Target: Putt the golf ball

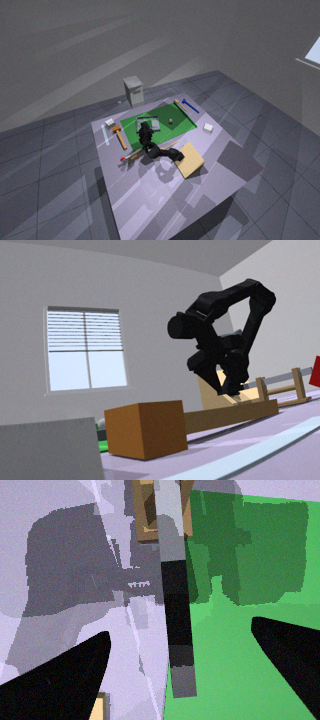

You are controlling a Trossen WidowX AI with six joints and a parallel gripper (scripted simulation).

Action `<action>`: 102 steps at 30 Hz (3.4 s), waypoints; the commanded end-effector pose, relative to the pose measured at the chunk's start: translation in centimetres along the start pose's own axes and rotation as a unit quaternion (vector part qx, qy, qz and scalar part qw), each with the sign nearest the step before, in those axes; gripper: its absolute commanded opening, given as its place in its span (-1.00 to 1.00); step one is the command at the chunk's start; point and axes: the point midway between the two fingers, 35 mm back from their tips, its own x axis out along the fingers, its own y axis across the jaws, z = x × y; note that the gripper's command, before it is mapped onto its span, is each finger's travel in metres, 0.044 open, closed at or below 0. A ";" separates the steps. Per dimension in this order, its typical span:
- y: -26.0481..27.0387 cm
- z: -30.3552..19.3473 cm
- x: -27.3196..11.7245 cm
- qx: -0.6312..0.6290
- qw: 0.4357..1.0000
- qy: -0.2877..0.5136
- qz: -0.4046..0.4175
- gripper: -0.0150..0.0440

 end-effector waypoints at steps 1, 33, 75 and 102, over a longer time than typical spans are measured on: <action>0.1 -0.1 0.9 0.002 1.000 -0.003 0.001 1.00; 0.1 -0.6 2.8 -0.001 1.000 -0.004 0.000 -0.07; -1.2 -3.0 -7.8 0.141 0.989 0.037 -0.021 -0.49; 2.2 -23.5 -15.4 0.684 0.717 0.087 -0.100 -0.49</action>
